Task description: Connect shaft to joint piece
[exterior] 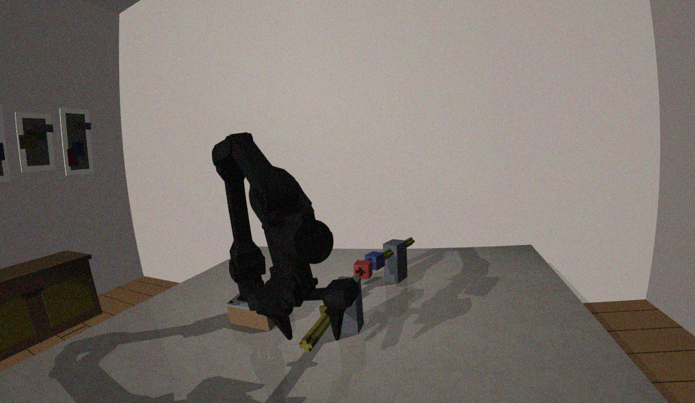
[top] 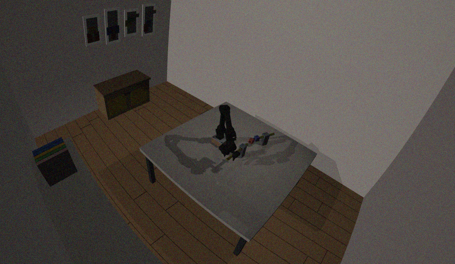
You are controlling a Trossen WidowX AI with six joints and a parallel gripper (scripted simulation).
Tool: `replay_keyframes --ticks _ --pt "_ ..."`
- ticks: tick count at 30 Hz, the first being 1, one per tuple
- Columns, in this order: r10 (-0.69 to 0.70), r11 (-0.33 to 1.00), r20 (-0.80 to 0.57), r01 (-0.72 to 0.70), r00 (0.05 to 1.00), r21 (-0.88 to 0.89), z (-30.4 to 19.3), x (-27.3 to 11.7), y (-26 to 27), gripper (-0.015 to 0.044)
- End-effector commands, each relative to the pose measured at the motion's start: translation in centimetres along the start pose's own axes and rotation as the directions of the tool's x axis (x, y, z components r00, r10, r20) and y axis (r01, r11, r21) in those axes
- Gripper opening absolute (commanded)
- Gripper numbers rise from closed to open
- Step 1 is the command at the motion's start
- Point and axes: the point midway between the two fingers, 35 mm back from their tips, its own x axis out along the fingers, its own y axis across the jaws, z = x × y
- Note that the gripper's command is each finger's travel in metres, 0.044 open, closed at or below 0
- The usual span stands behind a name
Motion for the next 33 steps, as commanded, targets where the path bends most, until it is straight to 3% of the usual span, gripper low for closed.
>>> replay_keyframes --ticks 1,17,30,33 --pt "0.002 1.0 -0.004 -0.002 1.0 0.008 -0.1 0.6 0.0 0.044" --pt "0.002 1.0 -0.004 -0.002 1.0 0.008 -0.2 2.9 0.0 0.044" --pt "0.002 1.0 -0.004 -0.002 1.0 0.008 -0.2 2.9 0.0 0.0102" --pt "0.002 1.0 -0.004 -0.002 1.0 0.008 -0.2 2.9 0.0 0.0102"
